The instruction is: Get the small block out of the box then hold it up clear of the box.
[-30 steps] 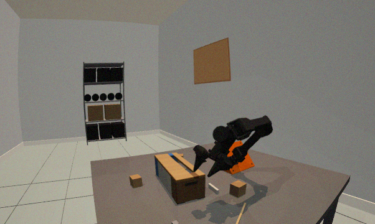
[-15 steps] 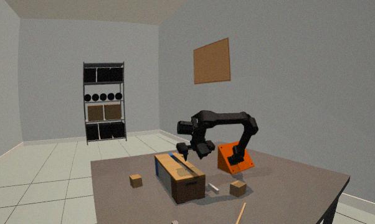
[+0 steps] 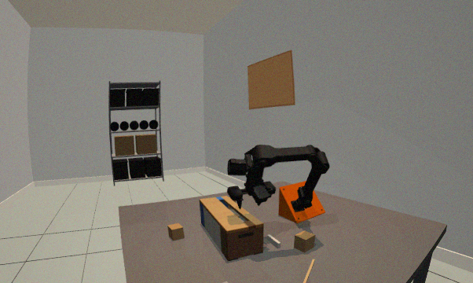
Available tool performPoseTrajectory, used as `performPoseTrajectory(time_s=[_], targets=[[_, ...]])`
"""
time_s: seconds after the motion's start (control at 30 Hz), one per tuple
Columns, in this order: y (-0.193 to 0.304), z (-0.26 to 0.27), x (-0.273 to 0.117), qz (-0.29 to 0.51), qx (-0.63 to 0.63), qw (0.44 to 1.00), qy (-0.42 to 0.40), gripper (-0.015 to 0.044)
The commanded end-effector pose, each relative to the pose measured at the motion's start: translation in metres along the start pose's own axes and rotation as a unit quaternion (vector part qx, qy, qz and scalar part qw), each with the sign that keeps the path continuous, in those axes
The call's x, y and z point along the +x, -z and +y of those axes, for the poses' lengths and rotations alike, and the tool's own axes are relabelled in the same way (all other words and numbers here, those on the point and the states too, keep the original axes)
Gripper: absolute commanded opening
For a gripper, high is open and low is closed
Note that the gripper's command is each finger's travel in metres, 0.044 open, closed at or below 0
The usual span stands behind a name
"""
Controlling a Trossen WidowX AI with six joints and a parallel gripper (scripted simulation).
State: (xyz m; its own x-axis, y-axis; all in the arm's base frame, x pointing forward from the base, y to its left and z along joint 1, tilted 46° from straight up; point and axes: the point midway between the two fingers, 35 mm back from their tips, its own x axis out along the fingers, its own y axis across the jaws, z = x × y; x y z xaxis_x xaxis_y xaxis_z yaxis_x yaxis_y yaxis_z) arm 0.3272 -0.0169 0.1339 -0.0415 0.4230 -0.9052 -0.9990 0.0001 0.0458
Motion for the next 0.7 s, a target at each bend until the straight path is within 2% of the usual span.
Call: performPoseTrajectory(time_s=[0.0, 0.67], targets=[[-0.001, 0.0, 0.008, -0.004, 0.003, 1.0, -0.002, 0.04], [-0.01, -0.003, 0.039, -0.004, 0.003, 1.0, -0.002, 0.04]])
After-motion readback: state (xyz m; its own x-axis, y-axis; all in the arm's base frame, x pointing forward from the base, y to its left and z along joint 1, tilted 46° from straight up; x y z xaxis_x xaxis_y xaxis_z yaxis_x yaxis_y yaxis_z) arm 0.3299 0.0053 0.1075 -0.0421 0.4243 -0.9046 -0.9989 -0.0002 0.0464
